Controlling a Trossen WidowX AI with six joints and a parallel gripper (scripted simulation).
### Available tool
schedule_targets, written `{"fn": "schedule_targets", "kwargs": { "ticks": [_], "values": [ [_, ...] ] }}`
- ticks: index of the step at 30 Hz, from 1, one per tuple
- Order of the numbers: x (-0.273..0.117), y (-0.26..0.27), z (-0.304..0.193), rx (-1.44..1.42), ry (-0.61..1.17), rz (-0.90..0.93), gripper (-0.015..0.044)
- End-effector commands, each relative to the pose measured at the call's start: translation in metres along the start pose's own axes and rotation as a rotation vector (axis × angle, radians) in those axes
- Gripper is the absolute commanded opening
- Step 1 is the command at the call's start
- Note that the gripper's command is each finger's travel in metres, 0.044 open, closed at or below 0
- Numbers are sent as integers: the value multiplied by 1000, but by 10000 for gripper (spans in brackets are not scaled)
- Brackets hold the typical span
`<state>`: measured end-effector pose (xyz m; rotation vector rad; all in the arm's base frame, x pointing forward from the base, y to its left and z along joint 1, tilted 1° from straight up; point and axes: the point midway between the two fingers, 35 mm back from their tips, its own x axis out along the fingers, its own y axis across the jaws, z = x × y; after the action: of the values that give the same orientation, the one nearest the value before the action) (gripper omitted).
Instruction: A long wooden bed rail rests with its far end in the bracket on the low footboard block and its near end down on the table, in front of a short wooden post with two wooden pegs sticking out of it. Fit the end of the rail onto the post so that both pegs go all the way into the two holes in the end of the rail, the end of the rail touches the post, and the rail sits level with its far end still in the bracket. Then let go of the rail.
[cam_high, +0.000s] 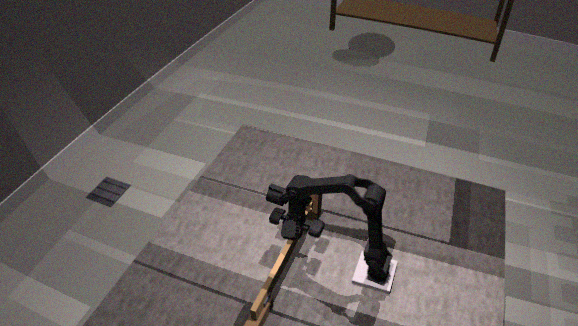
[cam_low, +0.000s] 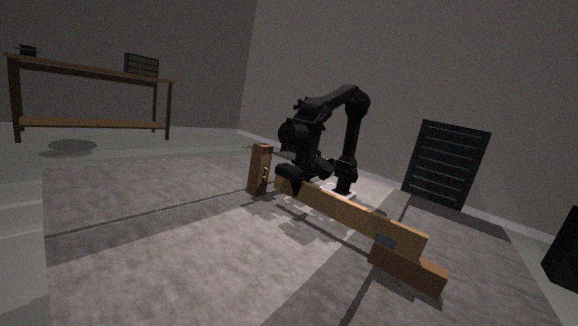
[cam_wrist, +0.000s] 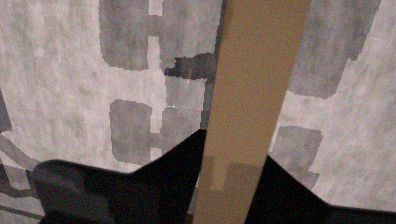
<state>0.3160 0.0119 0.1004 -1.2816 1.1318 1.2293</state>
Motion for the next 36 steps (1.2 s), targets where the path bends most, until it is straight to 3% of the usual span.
{"fn": "schedule_targets", "kwargs": {
  "ticks": [1, 36],
  "values": [
    [-3, 0, 0, 0, -1, -4, 0],
    [-1, 0, -8, 0, 0, -4, 0]
  ]
}}
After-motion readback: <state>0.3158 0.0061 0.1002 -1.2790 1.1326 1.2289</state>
